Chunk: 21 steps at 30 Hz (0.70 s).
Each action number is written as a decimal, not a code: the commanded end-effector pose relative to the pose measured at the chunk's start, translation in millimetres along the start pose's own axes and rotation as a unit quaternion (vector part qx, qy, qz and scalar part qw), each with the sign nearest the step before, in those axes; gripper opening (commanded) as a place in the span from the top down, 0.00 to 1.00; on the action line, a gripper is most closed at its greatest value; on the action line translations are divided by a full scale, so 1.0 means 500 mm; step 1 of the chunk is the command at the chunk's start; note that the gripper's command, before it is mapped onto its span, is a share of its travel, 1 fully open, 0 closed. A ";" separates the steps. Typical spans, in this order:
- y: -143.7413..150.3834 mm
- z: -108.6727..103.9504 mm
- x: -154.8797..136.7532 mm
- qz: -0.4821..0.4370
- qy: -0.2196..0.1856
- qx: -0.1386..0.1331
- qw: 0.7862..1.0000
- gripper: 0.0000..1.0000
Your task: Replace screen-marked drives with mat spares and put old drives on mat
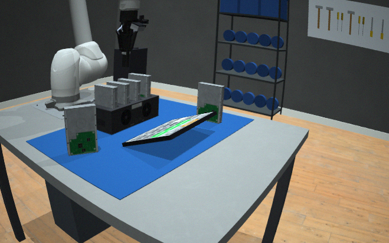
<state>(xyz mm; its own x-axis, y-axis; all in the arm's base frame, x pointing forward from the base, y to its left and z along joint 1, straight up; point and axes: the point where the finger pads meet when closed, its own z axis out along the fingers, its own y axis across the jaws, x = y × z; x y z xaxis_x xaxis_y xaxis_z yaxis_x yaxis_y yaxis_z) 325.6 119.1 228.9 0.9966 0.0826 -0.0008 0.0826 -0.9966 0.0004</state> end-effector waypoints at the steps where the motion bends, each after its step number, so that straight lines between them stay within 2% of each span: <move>1: 0.000 -0.003 0.001 0.000 0.000 0.000 1.000 0.90; 8: 0.000 -0.004 0.002 0.008 0.000 0.000 1.000 0.90; 12: -0.001 -0.005 0.017 0.081 0.000 0.000 0.997 0.90; 16: -0.001 -0.006 0.049 0.224 0.000 0.001 0.975 0.90; 20: -0.001 -0.006 0.091 0.330 -0.001 0.005 0.944 0.90; 21: -0.001 -0.006 0.091 0.330 -0.001 0.005 0.944 0.90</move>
<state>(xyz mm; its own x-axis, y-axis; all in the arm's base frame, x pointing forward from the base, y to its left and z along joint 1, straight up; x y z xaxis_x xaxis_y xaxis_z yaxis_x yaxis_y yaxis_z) 357.5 121.5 231.7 0.9111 -0.4120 -0.0141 -0.4122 -0.9107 -0.0244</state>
